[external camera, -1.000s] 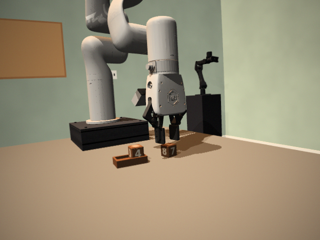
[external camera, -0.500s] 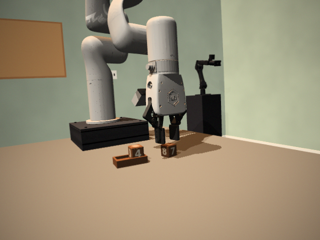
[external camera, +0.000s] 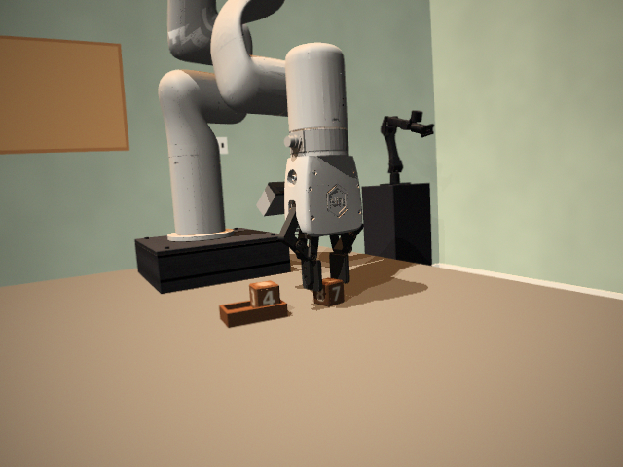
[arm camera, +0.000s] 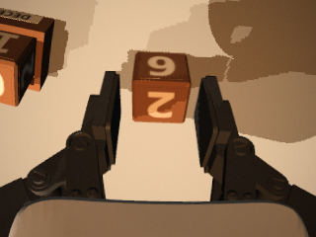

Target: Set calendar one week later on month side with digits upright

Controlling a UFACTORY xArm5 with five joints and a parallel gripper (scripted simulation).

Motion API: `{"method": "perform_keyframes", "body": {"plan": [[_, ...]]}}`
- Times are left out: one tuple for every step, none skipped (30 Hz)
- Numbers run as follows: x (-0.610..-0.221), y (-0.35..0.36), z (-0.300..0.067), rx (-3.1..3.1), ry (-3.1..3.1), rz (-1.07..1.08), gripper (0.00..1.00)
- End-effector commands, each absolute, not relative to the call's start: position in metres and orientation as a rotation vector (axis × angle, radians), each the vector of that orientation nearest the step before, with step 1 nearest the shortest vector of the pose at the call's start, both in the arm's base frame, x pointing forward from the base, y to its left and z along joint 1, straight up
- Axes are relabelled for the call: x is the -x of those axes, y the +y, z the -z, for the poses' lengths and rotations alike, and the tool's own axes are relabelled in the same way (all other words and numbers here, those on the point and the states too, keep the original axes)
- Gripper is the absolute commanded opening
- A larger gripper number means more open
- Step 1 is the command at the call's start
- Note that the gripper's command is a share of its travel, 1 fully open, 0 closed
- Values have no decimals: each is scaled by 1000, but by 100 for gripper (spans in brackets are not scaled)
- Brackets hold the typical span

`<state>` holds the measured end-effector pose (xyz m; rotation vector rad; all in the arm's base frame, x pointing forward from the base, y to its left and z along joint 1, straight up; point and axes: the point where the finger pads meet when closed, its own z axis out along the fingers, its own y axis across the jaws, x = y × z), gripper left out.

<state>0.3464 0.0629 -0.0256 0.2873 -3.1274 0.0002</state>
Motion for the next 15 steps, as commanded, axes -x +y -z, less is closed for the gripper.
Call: {"method": "perform_keyframes", "body": {"plan": [[-348,63,30,-288,-3131,0,47],[-348,63,32,-288,-3131,0,47],[-348,63,33,-288,-3131,0,47],[-348,63,34,-288,-3131,0,47],[-348,63,34,-288,-3131,0,47],[-348,63,34,-288,-3131,0,47],[-348,63,35,-288,-3131,0,47],[-348,63,36,-288,-3131,0,47],[-348,63,36,-288,-3131,0,47],[-348,63,37,-288,-3131,0,47],[-348,63,37,-288,-3131,0,47],[-348,63,37,-288,-3131,0,47],[-348,63,37,-288,-3131,0,47],[-348,63,37,-288,-3131,0,47],[-348,63,37,-288,-3131,0,47]]}}
